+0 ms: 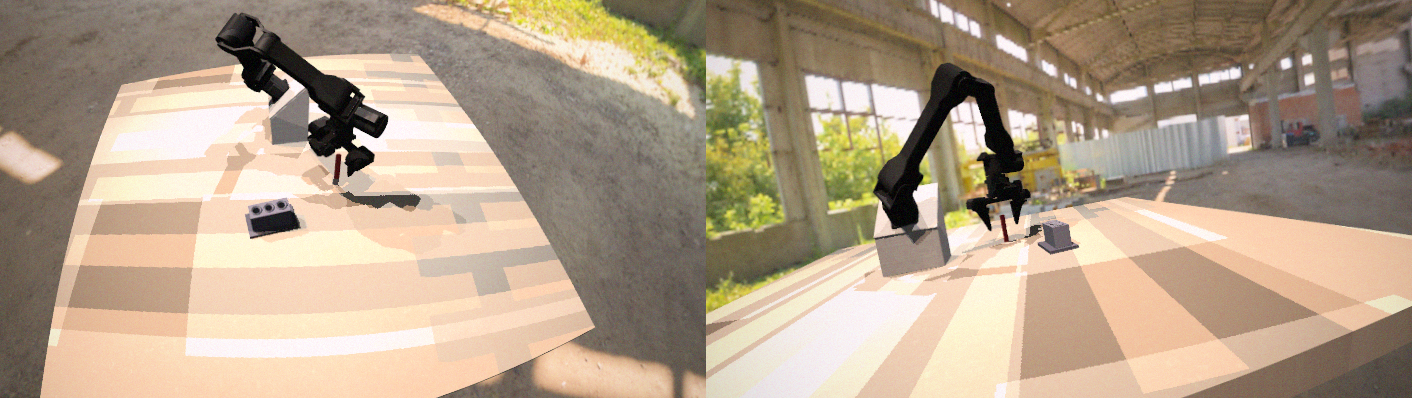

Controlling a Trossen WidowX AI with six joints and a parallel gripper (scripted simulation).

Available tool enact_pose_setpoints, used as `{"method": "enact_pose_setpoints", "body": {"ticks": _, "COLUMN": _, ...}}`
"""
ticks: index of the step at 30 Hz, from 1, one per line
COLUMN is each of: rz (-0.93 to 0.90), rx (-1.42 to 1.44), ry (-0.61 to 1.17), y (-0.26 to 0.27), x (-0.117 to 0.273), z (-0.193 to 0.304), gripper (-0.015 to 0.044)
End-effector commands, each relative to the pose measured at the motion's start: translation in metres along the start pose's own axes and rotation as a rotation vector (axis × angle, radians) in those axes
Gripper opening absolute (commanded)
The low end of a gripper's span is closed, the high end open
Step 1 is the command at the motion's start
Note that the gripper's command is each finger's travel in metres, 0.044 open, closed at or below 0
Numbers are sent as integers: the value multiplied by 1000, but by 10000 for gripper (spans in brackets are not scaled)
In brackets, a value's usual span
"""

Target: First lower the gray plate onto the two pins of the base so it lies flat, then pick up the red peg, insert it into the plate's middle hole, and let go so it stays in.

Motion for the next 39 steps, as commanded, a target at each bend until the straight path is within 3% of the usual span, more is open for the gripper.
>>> {"method": "enact_pose_setpoints", "body": {"ticks": 1, "rz": 1, "rx": 5, "ry": -7, "y": 0, "x": -2, "z": 0, "gripper": 335}}
{"method": "enact_pose_setpoints", "body": {"ticks": 12, "rz": 1, "rx": 5, "ry": -7, "y": 0, "x": -2, "z": 0, "gripper": 46}}
{"method": "enact_pose_setpoints", "body": {"ticks": 19, "rz": 1, "rx": 5, "ry": -7, "y": 0, "x": -2, "z": 0, "gripper": 0}}
{"method": "enact_pose_setpoints", "body": {"ticks": 39, "rz": -2, "rx": 6, "ry": -2, "y": 6, "x": 48, "z": 0, "gripper": 0}}
Point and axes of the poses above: the point midway between the two fingers, 35 mm back from their tips, its own x axis back along the fingers, its own y axis across the jaws, z = x × y, the point moved 7 cm from there along x, back along the fingers, and after that the axes turned 8 degrees about x, right-handed, at the moved point
